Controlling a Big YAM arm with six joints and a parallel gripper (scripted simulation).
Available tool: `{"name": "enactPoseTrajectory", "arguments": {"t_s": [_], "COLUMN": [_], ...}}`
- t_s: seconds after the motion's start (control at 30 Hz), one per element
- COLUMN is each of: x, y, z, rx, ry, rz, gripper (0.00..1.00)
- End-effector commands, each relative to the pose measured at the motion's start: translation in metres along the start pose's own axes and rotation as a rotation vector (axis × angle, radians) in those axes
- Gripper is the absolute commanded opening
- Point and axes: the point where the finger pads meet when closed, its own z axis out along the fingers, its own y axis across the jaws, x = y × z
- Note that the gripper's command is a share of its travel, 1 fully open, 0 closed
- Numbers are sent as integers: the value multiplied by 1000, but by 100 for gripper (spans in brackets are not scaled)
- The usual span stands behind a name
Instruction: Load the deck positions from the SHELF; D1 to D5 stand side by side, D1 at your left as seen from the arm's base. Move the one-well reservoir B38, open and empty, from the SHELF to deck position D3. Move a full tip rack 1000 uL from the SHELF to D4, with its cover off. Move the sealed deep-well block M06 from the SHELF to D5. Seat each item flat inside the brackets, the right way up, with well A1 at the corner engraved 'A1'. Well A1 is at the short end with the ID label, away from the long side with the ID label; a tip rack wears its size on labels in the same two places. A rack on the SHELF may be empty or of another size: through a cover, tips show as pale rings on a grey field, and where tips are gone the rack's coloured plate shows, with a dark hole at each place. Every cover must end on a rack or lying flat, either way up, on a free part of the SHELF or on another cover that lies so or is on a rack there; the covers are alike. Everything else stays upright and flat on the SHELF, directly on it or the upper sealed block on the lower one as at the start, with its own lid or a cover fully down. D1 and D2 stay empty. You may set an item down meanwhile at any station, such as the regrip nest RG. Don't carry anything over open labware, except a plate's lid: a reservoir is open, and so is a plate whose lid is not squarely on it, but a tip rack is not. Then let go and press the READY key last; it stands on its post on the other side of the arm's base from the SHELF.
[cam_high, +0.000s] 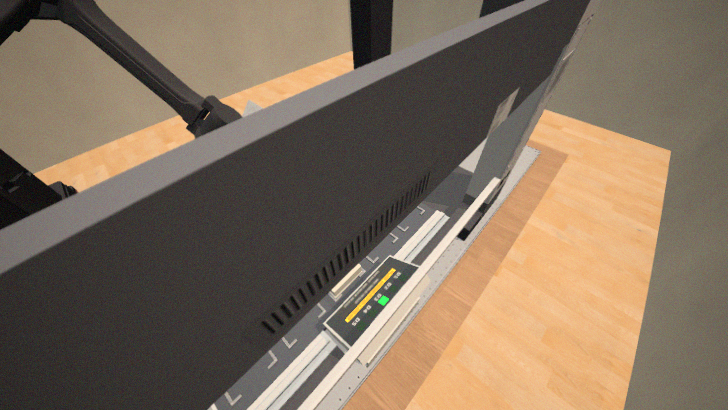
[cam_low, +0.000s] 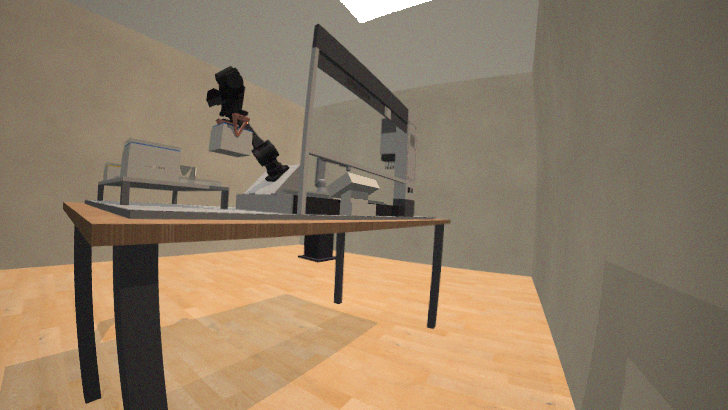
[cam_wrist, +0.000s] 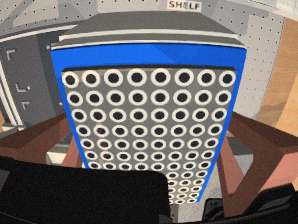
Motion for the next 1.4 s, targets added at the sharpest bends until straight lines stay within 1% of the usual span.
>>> {"name": "enactPoseTrajectory", "arguments": {"t_s": [0.0, 0.17, 0.23, 0.3, 0.33, 0.37, 0.4, 1.37], "x": [-16, -16, -16, -16, -16, -19, -20, -19], "y": [21, 47, 47, 57, 57, 52, 51, 52], "z": [-18, -18, -18, -18, -18, -24, -25, -24], "rx": [-35, -36, -36, -36, -37, -53, -56, -52], "ry": [-17, -15, -15, -15, -14, -23, -25, -23], "rz": [56, 55, 55, 55, 55, 72, 74, 71], "gripper": [0, 0, 0, 0, 0, 0, 0, 0]}}
